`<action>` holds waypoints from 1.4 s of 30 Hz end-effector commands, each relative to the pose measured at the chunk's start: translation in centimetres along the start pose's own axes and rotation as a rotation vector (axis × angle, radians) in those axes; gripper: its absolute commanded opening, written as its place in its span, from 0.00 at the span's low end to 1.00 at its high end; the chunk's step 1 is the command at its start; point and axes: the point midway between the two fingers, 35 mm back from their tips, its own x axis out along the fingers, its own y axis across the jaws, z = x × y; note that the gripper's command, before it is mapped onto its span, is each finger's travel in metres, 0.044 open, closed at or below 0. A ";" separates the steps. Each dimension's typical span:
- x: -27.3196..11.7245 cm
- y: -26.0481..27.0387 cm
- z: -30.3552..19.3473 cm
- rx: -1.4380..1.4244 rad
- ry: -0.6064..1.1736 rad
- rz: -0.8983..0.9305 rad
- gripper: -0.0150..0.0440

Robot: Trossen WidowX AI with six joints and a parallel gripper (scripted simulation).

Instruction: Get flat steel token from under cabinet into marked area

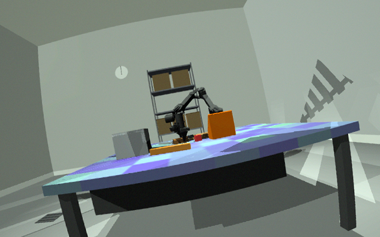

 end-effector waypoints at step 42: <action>0.0 -0.3 -4.7 0.000 0.001 0.000 0.25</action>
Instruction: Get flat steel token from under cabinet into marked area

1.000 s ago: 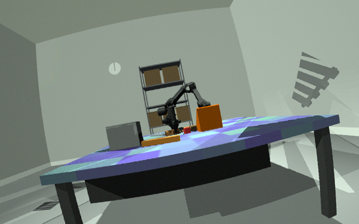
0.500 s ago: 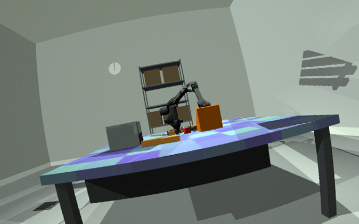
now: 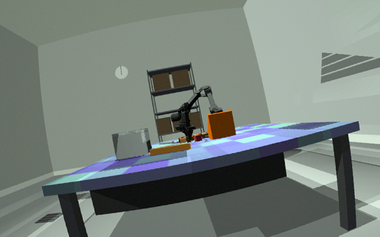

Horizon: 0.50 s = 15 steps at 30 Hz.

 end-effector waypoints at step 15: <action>-0.2 1.3 0.0 0.051 0.001 0.002 0.25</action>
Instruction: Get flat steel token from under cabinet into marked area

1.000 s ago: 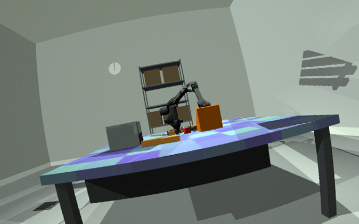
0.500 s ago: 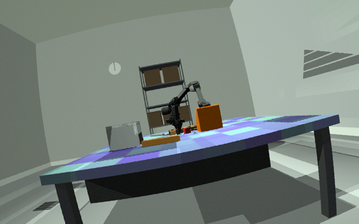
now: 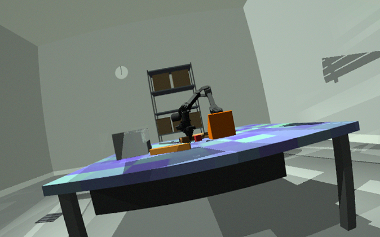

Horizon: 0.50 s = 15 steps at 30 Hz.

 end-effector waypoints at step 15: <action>-0.2 2.3 -0.2 0.047 0.003 -0.003 0.25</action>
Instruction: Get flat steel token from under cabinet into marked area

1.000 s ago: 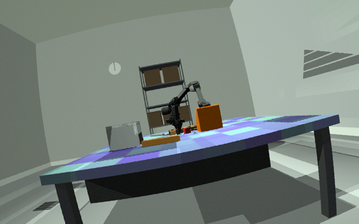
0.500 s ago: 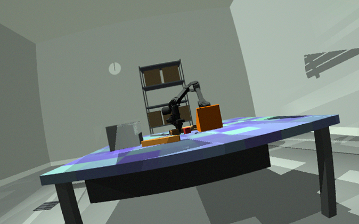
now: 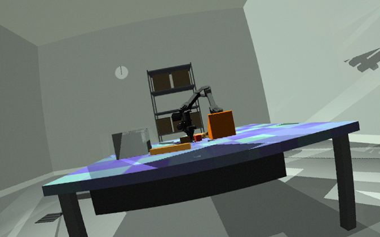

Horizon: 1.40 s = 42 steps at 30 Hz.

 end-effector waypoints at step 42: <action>0.2 1.1 -0.3 0.021 -0.001 -0.002 0.47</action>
